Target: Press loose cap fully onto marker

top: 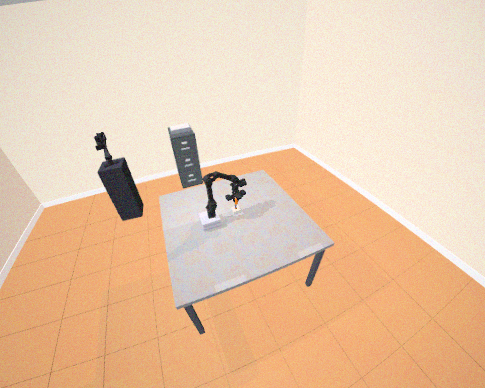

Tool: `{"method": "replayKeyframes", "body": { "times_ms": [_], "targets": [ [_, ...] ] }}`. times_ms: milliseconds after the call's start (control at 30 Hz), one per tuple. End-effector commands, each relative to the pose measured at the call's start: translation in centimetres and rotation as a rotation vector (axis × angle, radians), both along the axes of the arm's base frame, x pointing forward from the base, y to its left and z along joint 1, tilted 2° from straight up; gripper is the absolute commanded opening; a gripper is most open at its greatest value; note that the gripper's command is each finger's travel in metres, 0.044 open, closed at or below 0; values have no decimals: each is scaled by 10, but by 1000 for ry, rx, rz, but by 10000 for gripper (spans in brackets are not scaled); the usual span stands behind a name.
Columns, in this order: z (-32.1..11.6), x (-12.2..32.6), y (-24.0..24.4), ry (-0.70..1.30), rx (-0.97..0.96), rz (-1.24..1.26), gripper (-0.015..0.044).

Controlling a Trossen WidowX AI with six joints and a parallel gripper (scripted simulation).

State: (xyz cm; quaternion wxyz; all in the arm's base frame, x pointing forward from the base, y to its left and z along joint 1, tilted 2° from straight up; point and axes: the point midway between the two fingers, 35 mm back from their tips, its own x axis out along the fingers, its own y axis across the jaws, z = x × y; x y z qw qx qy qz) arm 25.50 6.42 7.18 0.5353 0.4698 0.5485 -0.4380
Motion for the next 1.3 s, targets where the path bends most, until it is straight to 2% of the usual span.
{"method": "replayKeyframes", "body": {
  "times_ms": [0,1267],
  "targets": [
    [6,-5,11,-3,3,-7,0],
    [-45,-3,14,-3,3,-7,0]
  ]
}}
